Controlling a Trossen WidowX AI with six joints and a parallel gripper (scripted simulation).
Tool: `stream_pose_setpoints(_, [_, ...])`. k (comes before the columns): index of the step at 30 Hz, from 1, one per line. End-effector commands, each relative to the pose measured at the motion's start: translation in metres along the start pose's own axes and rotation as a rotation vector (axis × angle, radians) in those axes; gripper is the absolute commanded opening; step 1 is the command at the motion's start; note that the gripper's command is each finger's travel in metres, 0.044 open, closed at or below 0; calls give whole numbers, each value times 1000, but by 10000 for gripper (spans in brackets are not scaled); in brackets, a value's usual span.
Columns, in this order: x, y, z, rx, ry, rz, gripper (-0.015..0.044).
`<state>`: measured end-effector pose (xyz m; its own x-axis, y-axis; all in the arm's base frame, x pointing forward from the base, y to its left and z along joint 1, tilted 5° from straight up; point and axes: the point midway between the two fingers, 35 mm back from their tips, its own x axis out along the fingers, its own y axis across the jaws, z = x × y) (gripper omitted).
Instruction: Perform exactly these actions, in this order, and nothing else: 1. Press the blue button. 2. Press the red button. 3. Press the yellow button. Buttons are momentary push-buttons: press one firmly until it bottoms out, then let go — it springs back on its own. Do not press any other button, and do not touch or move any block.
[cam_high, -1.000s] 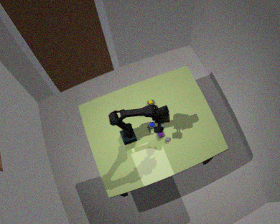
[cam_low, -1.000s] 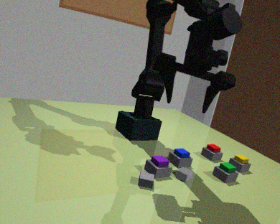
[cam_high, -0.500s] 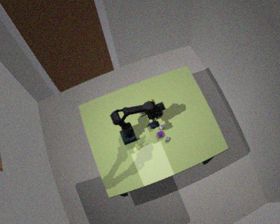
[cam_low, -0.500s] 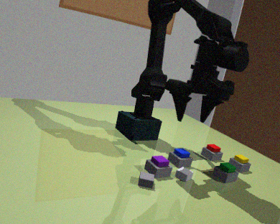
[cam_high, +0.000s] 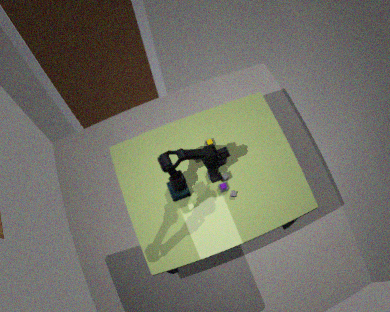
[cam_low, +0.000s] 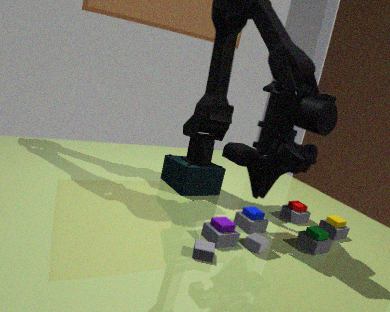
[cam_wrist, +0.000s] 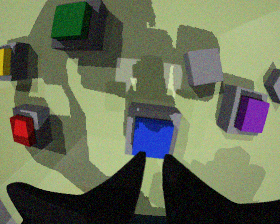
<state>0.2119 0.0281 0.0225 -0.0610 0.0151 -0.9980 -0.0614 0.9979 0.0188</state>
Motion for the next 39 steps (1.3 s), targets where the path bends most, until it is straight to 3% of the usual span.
stream_pose_setpoints(1, [2,0,-1,-1,3,3,20])
stream_pose_setpoints(39, [37,0,-2,-1,4,3,20])
